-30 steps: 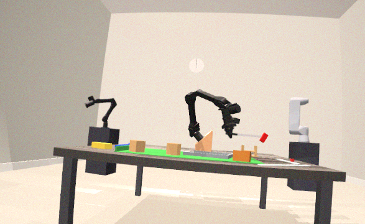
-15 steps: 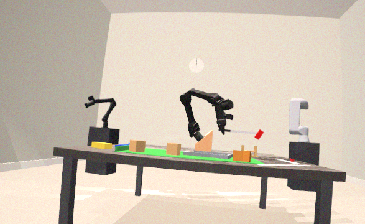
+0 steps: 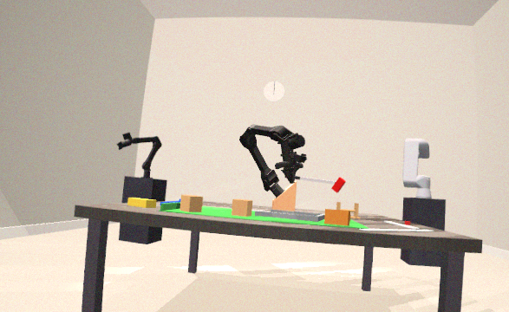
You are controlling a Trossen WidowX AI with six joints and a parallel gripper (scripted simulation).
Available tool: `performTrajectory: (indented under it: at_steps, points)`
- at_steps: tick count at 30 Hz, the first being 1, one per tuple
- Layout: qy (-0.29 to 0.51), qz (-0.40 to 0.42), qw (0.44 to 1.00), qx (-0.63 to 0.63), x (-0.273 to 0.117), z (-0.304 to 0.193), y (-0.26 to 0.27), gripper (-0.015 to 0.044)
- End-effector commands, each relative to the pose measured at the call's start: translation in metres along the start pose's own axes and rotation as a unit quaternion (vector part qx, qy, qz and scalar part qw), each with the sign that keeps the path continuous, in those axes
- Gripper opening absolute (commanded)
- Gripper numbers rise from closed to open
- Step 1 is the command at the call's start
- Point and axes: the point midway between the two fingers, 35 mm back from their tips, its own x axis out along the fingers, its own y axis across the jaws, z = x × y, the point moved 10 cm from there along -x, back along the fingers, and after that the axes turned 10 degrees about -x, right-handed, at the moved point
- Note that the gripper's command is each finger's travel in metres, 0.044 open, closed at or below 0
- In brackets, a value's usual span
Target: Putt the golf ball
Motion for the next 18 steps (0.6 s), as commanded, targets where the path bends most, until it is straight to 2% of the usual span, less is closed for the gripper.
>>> performTrajectory:
  at_steps: [1, 18]
  points:
    - [0.004, -0.008, 0.998, 0.057, -0.009, -0.025, -0.006, 0.0000]
    - [0.029, -0.033, 0.961, 0.274, -0.030, -0.120, -0.013, 0.0000]
